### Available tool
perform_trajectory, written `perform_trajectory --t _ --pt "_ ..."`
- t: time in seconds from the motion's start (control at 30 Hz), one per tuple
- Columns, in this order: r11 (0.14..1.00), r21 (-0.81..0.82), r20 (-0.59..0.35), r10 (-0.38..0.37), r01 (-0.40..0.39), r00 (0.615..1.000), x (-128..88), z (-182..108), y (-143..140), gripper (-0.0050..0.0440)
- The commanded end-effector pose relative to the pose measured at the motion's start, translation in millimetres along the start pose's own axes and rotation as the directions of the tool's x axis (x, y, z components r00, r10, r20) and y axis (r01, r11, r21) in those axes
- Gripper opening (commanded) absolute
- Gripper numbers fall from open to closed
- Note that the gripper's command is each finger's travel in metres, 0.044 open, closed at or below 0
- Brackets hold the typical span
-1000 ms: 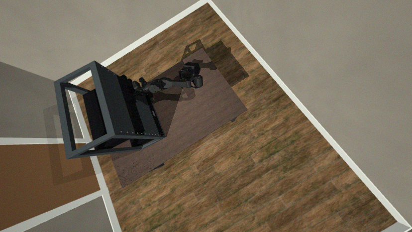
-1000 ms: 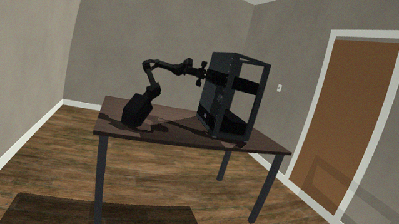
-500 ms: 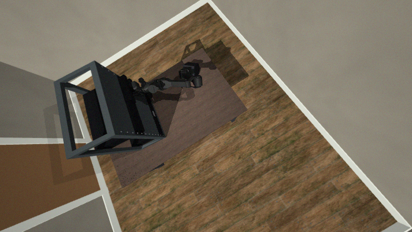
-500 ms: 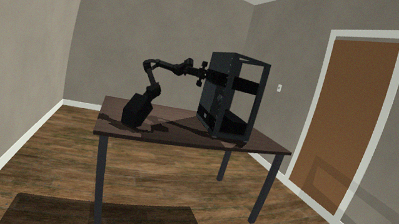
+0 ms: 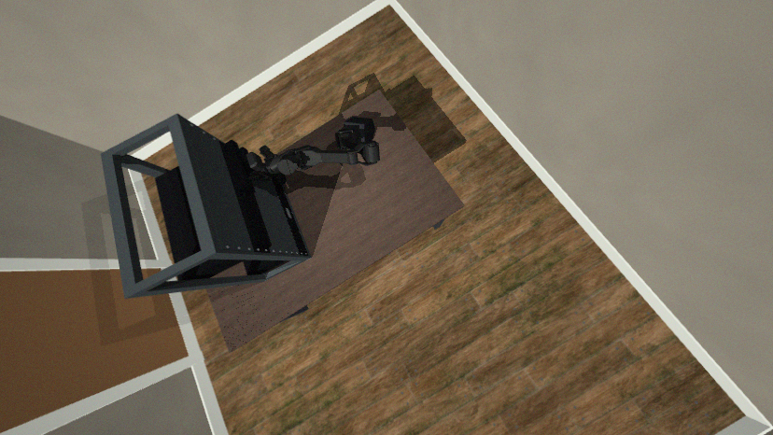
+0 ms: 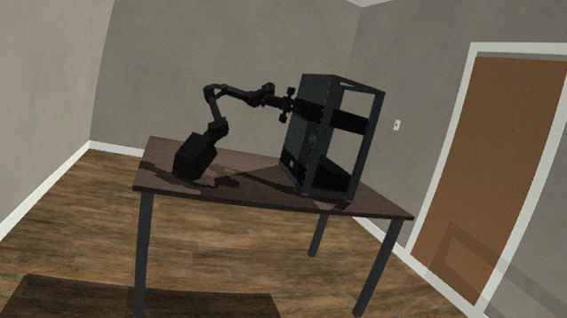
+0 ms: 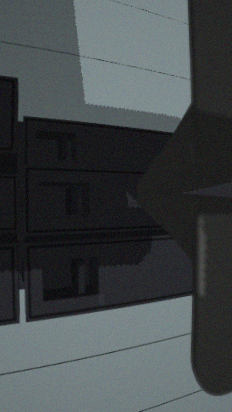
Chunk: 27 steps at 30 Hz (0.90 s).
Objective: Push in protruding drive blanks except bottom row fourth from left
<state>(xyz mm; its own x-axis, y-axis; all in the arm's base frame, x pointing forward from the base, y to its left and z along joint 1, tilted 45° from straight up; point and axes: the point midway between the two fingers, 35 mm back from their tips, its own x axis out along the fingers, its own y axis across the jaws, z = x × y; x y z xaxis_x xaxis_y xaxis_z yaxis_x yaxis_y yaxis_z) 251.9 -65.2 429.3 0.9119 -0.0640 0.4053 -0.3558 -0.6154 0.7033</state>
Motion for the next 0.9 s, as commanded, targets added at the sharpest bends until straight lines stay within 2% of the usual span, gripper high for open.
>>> perform_trajectory --t 0.0,0.33,0.87 --pt "1.0 -0.015 -0.02 0.022 -0.022 1.0 1.8 -9.0 9.1 0.0" --pt "1.0 -0.015 -0.02 0.022 -0.022 1.0 11.0 -11.2 11.6 0.0" --pt "1.0 -0.015 -0.02 0.022 -0.022 1.0 11.7 -11.3 11.8 0.0"
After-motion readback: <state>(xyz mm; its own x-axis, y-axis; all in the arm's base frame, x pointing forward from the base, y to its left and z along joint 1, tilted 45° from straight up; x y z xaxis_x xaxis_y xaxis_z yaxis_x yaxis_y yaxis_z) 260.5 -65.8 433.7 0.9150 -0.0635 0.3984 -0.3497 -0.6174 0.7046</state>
